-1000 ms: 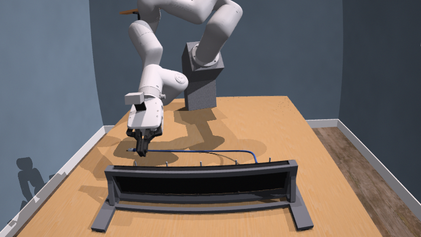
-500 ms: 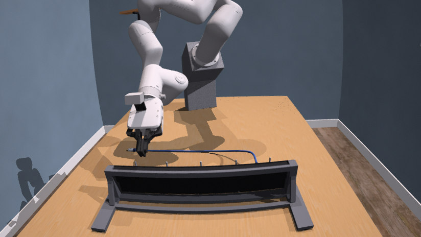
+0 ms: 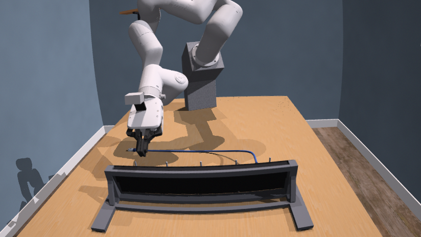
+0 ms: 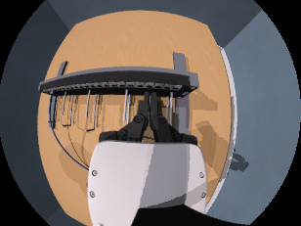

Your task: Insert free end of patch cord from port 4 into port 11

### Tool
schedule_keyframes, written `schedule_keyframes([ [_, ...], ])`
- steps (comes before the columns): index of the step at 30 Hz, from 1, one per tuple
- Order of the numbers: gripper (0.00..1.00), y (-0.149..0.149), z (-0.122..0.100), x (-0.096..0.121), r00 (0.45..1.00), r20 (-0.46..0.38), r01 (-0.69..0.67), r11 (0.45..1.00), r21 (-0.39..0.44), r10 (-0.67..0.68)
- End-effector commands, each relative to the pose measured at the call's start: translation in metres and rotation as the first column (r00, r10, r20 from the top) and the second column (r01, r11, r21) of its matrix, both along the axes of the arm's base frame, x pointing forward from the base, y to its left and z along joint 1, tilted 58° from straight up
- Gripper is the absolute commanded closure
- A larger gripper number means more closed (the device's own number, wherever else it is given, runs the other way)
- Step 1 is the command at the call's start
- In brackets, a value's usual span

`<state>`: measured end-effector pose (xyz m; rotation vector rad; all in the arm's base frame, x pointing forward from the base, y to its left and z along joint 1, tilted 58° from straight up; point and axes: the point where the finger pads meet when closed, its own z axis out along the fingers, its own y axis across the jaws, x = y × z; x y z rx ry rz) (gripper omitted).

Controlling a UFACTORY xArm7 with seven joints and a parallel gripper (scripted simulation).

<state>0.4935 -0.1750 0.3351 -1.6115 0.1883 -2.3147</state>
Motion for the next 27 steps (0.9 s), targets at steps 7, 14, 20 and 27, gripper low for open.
schedule_keyframes([
  [7, 1.0, -0.001, -0.001, -0.006, 1.0, 0.002, 0.002, 1.0, -0.001, -0.002],
  [14, 1.0, -0.004, -0.018, -0.05, 1.0, 0.002, 0.002, 1.0, -0.001, -0.002],
  [20, 1.0, -0.007, -0.03, -0.081, 1.0, 0.002, 0.002, 1.0, -0.001, -0.002],
  [27, 1.0, -0.009, -0.045, -0.119, 1.0, 0.002, 0.002, 1.0, -0.001, -0.002],
])
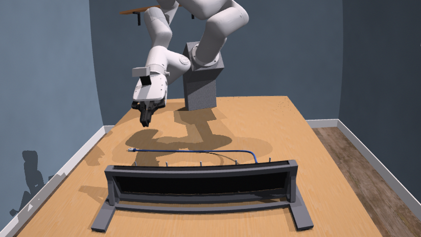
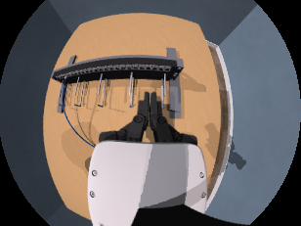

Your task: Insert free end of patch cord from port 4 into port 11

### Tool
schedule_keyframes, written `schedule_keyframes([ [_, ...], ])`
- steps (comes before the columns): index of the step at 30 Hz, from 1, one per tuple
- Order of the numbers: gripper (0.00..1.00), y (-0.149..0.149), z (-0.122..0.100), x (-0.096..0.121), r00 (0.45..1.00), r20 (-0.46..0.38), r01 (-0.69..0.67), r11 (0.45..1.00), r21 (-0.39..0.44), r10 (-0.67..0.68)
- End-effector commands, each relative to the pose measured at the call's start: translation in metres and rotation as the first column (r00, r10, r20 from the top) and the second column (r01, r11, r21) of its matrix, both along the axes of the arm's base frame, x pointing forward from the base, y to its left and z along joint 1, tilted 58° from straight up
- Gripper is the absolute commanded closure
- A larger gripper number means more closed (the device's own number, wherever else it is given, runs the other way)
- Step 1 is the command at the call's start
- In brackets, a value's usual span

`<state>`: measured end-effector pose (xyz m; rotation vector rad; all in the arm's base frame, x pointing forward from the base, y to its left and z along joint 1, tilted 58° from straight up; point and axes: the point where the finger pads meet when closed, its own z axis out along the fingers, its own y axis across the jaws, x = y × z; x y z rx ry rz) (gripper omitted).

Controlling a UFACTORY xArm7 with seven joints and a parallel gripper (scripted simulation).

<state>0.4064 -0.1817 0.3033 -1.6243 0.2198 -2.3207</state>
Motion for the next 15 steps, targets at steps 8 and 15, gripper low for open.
schedule_keyframes([
  [8, 1.0, -0.0036, -0.0174, -0.0434, 1.0, 0.011, -0.021, 1.0, -0.01, 0.021],
  [15, 1.0, -0.0062, -0.0221, -0.0387, 1.0, -0.017, -0.025, 1.0, 0.011, 0.025],
])
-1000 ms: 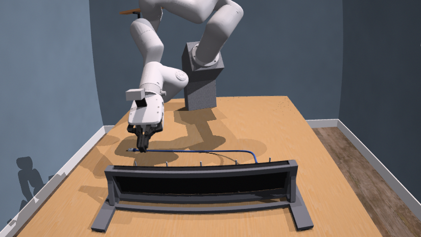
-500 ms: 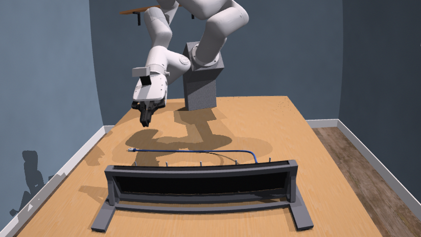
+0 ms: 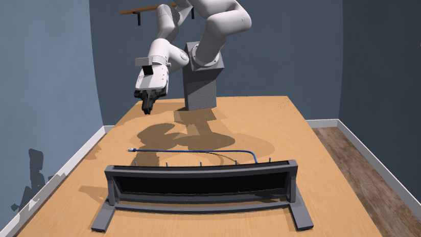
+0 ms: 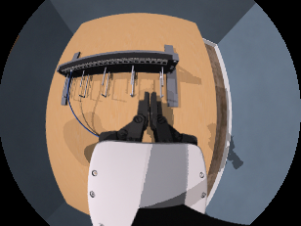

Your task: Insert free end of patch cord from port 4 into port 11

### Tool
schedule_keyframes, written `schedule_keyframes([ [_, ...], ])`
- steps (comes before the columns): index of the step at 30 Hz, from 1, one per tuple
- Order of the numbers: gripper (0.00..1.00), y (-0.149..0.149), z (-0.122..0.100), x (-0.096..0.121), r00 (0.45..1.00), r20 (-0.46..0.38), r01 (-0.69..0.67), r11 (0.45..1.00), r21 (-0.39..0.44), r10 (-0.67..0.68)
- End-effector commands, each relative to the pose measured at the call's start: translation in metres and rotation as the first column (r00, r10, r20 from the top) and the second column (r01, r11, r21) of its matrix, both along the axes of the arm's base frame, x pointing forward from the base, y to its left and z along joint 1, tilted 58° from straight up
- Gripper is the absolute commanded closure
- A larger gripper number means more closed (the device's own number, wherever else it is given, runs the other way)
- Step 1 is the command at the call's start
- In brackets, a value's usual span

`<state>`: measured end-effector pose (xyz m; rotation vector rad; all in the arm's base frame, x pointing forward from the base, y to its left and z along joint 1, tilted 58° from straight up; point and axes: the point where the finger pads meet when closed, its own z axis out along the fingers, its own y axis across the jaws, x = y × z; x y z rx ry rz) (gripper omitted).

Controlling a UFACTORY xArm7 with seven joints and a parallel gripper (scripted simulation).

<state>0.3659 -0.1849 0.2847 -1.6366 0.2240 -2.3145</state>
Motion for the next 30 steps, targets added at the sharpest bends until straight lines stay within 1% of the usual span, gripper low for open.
schedule_keyframes([
  [1, 1.0, -0.005, -0.007, 0.005, 0.999, -0.025, -0.029, 0.999, 0.025, 0.03],
  [3, 1.0, -0.01, -0.016, 0.014, 0.996, -0.077, -0.033, 0.997, 0.069, 0.038],
  [5, 1.0, -0.017, -0.028, 0.024, 0.988, -0.147, -0.032, 0.991, 0.133, 0.052],
  [6, 1.0, -0.019, -0.031, 0.026, 0.986, -0.16, -0.031, 0.989, 0.146, 0.055],
  [8, 1.0, -0.019, -0.031, 0.026, 0.986, -0.16, -0.031, 0.989, 0.146, 0.055],
  [9, 1.0, -0.023, -0.04, 0.032, 0.977, -0.203, -0.026, 0.981, 0.19, 0.065],
  [10, 1.0, -0.026, -0.044, 0.035, 0.972, -0.225, -0.022, 0.977, 0.213, 0.071],
  [12, 1.0, -0.028, -0.048, 0.038, 0.966, -0.245, -0.018, 0.972, 0.236, 0.077],
  [17, 1.0, -0.037, -0.064, 0.047, 0.943, -0.317, 0.005, 0.947, 0.321, 0.102],
  [23, 1.0, -0.046, -0.084, 0.055, 0.908, -0.395, 0.046, 0.903, 0.427, 0.141],
  [25, 1.0, -0.046, -0.084, 0.055, 0.908, -0.395, 0.046, 0.903, 0.427, 0.141],
  [26, 1.0, -0.051, -0.093, 0.057, 0.888, -0.43, 0.071, 0.874, 0.48, 0.164],
  [30, 1.0, -0.055, -0.103, 0.06, 0.865, -0.464, 0.102, 0.839, 0.535, 0.191],
])
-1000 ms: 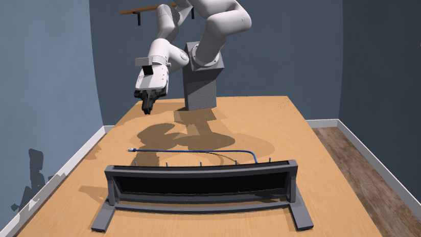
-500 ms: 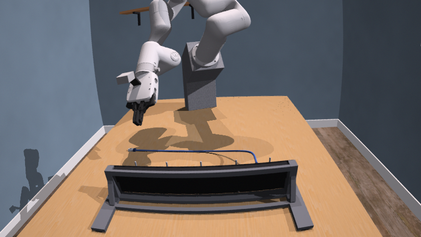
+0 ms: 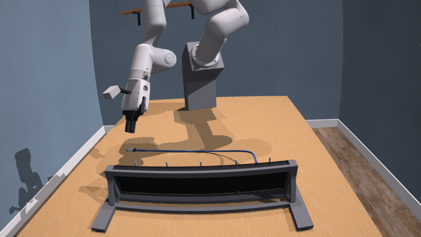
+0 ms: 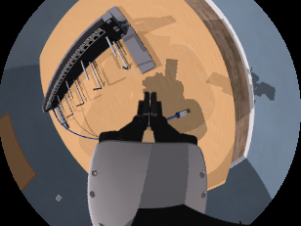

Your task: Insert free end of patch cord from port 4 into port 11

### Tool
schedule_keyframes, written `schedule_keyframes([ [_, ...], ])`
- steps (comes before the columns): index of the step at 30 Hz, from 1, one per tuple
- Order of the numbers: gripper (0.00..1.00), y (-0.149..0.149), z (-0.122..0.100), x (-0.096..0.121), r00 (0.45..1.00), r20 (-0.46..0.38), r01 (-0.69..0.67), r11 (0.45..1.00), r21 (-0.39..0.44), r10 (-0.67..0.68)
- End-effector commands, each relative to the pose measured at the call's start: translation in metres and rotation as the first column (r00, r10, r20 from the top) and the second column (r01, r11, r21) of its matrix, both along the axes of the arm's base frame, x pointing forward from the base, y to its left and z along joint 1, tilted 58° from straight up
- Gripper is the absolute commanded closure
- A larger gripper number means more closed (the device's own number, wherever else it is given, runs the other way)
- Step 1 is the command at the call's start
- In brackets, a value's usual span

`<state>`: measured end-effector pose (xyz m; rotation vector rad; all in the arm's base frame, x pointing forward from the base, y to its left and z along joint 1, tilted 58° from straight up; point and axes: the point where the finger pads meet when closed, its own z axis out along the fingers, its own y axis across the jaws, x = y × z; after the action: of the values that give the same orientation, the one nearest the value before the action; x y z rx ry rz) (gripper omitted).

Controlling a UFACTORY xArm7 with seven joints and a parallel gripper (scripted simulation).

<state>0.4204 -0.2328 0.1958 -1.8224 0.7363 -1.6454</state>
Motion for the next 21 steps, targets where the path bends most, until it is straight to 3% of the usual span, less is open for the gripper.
schedule_keyframes([
  [1, 1.0, -0.009, -0.018, 0.006, 0.993, -0.115, 0.028, 0.993, 0.117, -0.014],
  [10, 1.0, -0.017, -0.045, 0.007, 0.964, -0.265, 0.082, 0.942, 0.325, 0.008],
  [12, 1.0, -0.017, -0.045, 0.007, 0.964, -0.265, 0.082, 0.942, 0.325, 0.008],
  [13, 1.0, -0.019, -0.053, 0.007, 0.951, -0.309, 0.106, 0.915, 0.39, 0.021],
  [21, 1.0, -0.019, -0.069, 0.002, 0.912, -0.405, 0.177, 0.824, 0.538, 0.069],
])
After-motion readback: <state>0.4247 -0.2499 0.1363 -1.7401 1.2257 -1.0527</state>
